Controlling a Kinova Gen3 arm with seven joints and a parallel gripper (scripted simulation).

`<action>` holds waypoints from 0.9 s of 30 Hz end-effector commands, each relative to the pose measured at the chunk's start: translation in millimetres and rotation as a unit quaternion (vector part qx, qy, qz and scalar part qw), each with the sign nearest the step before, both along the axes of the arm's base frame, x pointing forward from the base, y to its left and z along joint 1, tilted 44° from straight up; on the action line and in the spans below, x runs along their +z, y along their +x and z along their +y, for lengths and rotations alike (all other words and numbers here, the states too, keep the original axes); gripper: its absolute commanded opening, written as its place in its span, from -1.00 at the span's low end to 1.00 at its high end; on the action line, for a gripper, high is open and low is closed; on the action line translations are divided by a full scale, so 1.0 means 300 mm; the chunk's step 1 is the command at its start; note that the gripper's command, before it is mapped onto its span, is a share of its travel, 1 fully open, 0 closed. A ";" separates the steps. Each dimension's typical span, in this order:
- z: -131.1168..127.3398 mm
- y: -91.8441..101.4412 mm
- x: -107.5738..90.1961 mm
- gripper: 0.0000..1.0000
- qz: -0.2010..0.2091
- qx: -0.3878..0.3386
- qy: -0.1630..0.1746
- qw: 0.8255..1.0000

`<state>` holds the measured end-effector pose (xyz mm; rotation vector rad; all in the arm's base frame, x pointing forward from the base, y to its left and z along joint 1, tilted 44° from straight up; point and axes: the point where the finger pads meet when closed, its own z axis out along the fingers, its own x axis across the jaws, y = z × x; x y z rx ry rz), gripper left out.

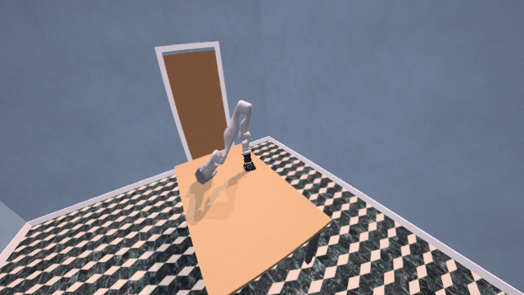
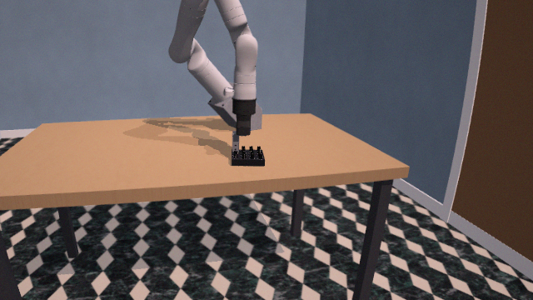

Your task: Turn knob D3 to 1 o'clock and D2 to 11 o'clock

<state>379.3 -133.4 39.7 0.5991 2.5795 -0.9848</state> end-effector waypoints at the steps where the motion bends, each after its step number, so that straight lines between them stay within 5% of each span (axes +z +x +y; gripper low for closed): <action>1: 0.001 0.000 0.001 -0.40 0.006 0.007 -0.001 1.000; 27: 0.001 0.000 0.001 -0.40 0.032 0.033 -0.006 0.999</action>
